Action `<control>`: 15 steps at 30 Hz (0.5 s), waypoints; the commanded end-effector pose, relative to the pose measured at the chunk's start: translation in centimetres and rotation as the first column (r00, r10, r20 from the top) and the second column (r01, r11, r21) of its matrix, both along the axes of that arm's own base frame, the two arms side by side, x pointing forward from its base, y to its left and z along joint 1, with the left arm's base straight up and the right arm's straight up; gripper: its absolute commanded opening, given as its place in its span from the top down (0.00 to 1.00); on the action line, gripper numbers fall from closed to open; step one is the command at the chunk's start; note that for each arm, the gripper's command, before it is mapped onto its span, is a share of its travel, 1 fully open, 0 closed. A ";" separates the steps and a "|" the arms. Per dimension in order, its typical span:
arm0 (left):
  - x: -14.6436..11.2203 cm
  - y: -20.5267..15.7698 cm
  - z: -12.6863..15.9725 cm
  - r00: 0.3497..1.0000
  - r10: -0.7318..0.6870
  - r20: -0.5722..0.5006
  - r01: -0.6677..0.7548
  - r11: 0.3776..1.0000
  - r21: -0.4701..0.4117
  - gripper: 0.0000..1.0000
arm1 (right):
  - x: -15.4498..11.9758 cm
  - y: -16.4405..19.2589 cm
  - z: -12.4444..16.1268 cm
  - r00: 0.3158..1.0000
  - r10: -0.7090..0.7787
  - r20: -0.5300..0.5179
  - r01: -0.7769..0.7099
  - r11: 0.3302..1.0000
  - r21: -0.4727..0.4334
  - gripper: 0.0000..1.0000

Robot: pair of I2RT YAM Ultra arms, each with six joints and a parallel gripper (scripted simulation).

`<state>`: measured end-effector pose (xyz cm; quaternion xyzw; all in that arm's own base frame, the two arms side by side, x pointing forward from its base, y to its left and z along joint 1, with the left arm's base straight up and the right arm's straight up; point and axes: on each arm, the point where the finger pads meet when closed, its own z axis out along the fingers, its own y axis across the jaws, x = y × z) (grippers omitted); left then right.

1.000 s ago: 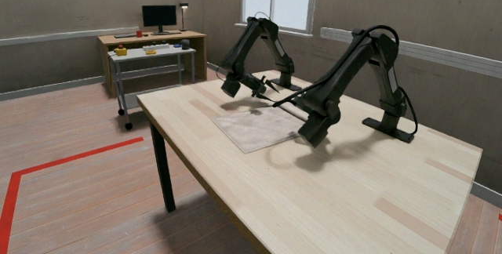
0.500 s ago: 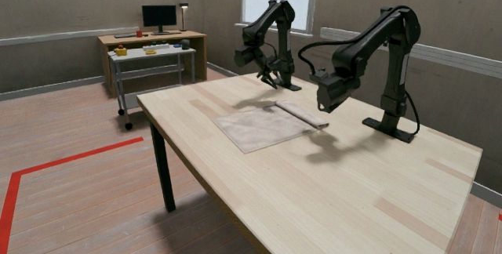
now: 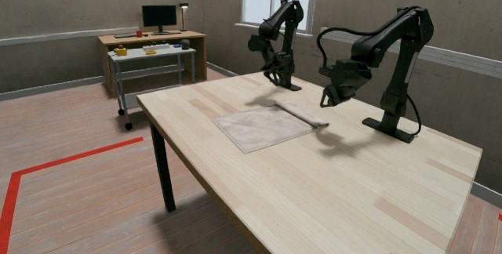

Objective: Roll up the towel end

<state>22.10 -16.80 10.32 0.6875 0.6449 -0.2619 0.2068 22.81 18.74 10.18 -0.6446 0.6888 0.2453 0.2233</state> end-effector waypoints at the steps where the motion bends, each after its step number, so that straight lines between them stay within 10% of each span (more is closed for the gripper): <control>1: 0.6 -0.7 0.7 0.999 0.000 0.052 0.002 1.000 -0.024 0.58 | 0.5 0.4 0.6 0.999 -0.009 0.051 0.008 1.000 0.021 0.54; 15: 0.6 -0.1 -0.1 1.000 0.008 0.024 -0.008 1.000 0.000 0.57 | 0.7 0.0 -0.1 0.999 -0.016 0.028 0.016 1.000 -0.003 0.54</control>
